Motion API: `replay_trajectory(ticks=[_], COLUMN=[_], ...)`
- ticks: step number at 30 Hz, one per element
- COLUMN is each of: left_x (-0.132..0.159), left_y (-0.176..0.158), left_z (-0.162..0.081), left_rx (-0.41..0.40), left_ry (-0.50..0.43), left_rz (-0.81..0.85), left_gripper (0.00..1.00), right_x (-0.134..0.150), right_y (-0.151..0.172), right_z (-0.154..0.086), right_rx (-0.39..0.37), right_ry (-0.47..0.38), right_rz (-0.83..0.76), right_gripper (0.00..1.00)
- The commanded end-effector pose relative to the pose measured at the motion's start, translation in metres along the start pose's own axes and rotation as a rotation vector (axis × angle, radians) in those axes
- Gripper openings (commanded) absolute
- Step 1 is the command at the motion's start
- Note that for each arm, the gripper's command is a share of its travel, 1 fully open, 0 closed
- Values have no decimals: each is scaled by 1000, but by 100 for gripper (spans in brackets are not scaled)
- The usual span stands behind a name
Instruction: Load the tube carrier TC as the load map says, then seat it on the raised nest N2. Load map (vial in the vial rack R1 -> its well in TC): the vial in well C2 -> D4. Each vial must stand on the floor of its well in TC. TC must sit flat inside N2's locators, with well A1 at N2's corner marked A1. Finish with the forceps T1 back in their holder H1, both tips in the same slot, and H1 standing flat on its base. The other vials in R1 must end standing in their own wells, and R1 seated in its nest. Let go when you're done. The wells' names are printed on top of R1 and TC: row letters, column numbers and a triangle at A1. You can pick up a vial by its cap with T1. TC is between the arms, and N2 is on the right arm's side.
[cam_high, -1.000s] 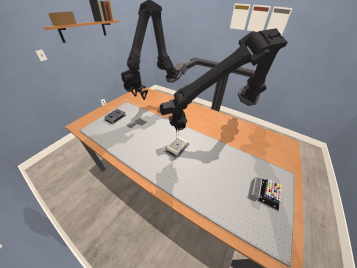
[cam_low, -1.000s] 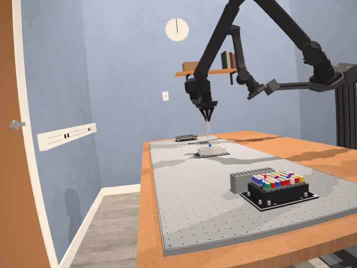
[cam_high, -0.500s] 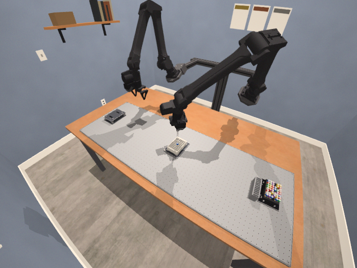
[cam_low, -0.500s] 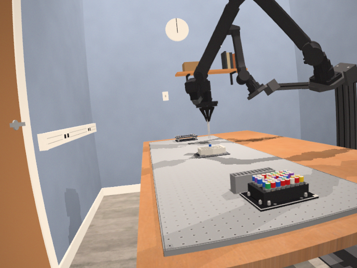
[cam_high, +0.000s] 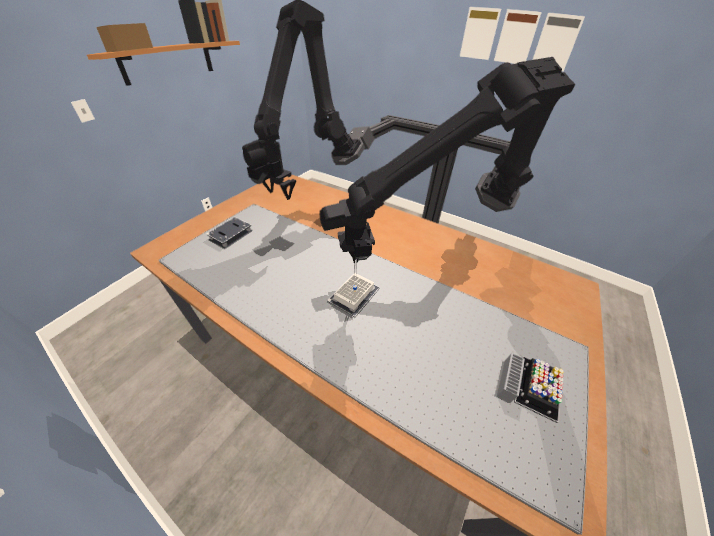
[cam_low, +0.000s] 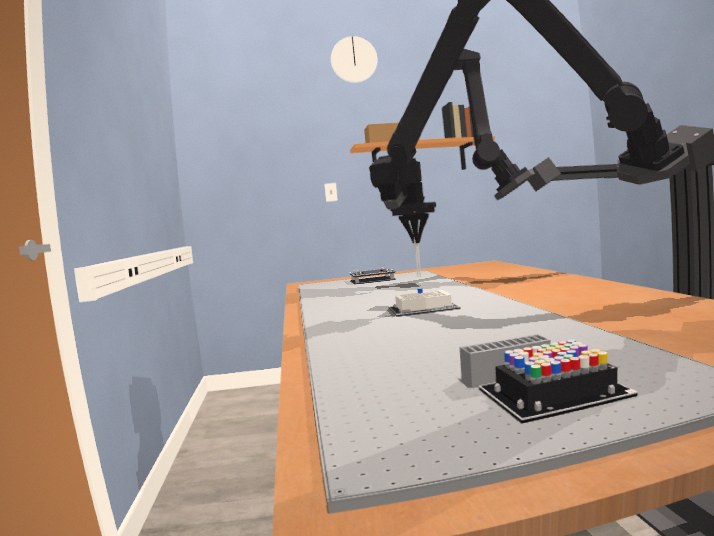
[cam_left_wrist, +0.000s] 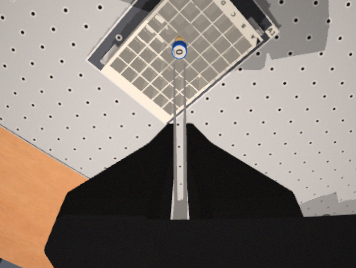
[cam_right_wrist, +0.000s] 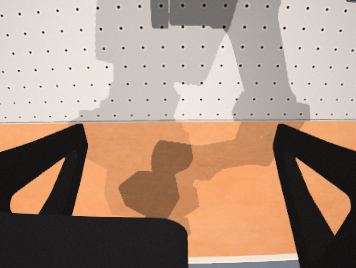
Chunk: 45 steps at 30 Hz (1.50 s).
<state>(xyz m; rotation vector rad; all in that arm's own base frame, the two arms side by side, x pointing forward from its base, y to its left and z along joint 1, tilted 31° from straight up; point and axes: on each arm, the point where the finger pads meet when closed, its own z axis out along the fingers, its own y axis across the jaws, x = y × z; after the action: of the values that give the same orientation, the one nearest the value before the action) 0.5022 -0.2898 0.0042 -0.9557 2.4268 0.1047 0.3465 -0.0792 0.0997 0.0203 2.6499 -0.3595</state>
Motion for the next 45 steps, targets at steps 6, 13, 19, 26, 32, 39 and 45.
replay_trajectory(ticks=[6, 13, 19, 26, 32, 39, 45], left_x=[-6, -7, -2, -5, -2, -2, -3], left_y=[-3, 1, 5, 2, 4, 6, 3], left_z=[-2, 7, 12, 13, 15, 16, 17], left_rx=[14, -2, -12, -7, -9, -13, -7], left_ry=[-4, -2, 1, -1, 1, 1, 0], left_rz=[-14, -10, 1, -5, 0, 0, -3], left_gripper=[7, 7, 7, 7, 7, 7, 7], right_x=[-11, -11, -11, -11, -11, -11, -11], right_y=[-2, -2, -2, -2, -2, -2, -2], right_z=[-5, -5, -5, -5, -5, -5, -5], right_rx=[2, 2, 2, 2, 2, 2, 2], right_ry=[-24, -24, -24, -24, -24, -24, -24], right_rz=[-10, -10, -10, -10, -10, -10, -10], right_gripper=[100, 100, 100, 100, 100, 100, 100])
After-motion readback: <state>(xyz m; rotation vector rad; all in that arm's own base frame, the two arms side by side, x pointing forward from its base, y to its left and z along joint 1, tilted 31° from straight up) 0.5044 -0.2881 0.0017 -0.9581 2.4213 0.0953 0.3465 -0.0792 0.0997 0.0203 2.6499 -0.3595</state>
